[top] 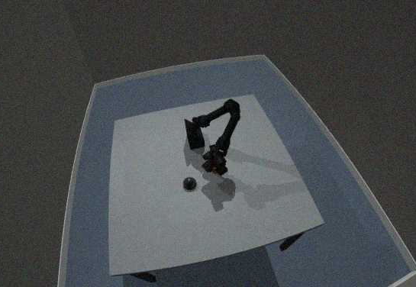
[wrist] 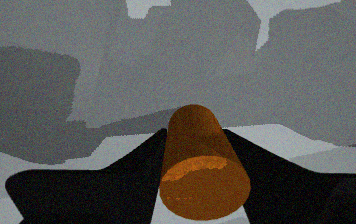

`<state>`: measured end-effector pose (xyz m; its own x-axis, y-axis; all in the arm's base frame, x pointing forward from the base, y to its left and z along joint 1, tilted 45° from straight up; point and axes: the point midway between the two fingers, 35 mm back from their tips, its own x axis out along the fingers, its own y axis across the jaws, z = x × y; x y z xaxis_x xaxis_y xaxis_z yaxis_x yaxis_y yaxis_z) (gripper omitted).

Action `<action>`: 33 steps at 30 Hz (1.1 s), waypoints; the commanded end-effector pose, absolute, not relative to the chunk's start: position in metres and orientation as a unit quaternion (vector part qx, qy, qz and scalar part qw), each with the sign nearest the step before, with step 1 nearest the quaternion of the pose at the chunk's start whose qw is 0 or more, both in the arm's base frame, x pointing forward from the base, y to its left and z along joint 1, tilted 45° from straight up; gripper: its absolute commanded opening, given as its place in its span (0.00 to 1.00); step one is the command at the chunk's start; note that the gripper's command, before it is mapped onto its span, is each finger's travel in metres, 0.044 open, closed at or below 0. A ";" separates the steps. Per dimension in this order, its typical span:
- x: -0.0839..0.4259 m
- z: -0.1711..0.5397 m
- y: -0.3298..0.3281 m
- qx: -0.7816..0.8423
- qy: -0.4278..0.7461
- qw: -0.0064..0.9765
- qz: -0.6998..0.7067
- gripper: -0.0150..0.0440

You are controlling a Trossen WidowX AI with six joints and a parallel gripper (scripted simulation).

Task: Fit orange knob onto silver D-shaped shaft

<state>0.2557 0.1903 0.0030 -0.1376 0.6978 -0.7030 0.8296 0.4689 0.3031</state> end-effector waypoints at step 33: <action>0.265 0.049 0.143 0.510 0.749 0.415 -0.082 1.00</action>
